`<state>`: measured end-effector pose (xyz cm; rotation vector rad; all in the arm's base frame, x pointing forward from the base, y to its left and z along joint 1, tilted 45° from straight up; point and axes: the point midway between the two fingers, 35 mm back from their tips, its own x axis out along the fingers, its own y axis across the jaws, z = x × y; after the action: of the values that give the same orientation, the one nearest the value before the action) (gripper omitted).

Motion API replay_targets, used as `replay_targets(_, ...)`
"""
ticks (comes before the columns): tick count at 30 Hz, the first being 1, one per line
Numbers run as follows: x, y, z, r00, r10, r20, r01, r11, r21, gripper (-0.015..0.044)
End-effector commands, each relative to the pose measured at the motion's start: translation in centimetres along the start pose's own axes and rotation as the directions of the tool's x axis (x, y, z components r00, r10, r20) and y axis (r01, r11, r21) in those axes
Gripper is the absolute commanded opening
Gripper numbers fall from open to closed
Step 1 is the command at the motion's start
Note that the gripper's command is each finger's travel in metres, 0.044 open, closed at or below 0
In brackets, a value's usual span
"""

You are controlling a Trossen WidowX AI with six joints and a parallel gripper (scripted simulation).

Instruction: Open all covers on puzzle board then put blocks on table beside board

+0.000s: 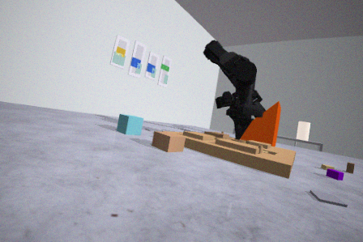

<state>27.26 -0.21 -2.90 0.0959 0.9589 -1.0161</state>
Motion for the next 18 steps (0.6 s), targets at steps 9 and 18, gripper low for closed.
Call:
replay_targets(9,0.83,-0.37,-0.12,1.0,-0.01,0.004,0.01,1.0,-0.009,0.0)
replay_targets(18,1.13,-0.34,0.51,1.0,-0.01,0.004,0.01,1.0,-0.009,0.0)
